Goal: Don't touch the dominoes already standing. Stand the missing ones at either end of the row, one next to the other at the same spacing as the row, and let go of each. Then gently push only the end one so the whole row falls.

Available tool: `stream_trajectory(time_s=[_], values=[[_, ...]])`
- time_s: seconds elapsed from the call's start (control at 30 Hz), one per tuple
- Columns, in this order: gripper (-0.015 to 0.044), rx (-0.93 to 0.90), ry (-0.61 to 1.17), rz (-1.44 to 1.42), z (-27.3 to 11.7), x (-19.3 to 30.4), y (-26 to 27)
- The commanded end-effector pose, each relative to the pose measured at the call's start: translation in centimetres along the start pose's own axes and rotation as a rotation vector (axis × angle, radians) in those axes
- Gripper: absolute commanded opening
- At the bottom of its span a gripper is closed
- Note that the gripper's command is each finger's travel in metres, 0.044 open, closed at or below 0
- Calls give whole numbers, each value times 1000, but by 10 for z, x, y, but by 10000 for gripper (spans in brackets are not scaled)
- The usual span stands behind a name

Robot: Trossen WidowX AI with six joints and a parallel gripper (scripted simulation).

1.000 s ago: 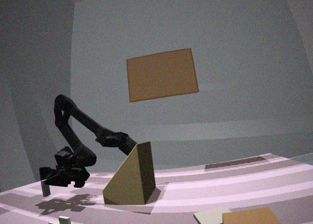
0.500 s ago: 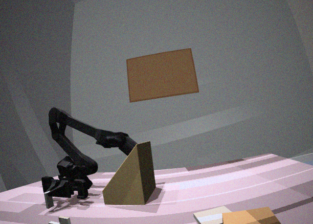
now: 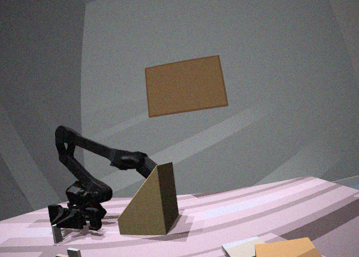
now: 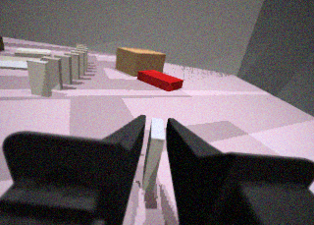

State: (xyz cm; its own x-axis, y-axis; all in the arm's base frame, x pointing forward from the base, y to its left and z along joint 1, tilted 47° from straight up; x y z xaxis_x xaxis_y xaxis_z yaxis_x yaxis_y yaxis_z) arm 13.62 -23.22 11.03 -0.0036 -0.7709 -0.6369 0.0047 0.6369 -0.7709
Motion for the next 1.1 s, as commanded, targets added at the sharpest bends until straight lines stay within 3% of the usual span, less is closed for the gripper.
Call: stream_trajectory(time_s=[0.0, 0.37, 0.63, 0.83, 0.93, 1.07], values=[[154, -2, -4, -11, 0, 1, -1], [440, -2, -3, -11, 0, -1, -1], [440, 0, 0, -1, -2, -48, -3], [440, -5, -10, 71, 2, -45, -10], [440, -62, -79, 144, 29, -51, -14], [440, -48, -42, 182, 59, -52, -23]])
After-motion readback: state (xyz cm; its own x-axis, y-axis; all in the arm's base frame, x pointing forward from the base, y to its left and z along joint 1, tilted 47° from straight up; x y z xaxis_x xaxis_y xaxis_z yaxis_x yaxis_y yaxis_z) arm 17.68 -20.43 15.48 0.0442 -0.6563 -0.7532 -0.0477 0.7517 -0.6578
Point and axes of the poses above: the point midway between the two fingers, 35 mm back from their tips, its own z axis out along the fingers, its own y axis across the jaws, x = y × z, the point moved 5 cm from there along -z, back along the fingers, and after that the axes turned 1 degree about -z, right-handed, at the moved point
